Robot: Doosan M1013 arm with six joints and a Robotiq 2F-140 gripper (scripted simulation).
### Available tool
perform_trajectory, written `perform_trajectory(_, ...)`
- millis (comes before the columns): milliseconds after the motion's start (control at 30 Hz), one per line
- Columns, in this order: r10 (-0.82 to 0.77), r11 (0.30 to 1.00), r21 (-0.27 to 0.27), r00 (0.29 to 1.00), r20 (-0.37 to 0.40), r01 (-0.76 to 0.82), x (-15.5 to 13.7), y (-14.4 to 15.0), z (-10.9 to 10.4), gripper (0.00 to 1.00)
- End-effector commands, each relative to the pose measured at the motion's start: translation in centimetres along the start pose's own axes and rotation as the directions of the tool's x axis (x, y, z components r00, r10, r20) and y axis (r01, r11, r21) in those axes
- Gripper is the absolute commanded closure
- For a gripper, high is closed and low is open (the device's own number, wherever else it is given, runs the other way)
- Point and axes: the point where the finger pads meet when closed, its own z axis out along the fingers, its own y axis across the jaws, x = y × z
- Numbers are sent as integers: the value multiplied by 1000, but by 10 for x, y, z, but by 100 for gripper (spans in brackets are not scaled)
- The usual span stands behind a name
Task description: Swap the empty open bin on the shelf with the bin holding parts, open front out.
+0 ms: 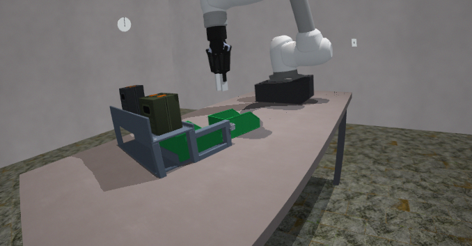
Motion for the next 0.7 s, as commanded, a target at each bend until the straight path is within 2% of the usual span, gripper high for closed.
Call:
perform_trajectory(0, 0, 1000, 2, 1000, 6, 0, 0, 1, 0, 76)
perform_trajectory(333, 0, 1000, 2, 1000, 6, 0, 0, 1, 5, 76)
perform_trajectory(667, 0, 1000, 2, 1000, 6, 0, -1, 1, 21, 76)
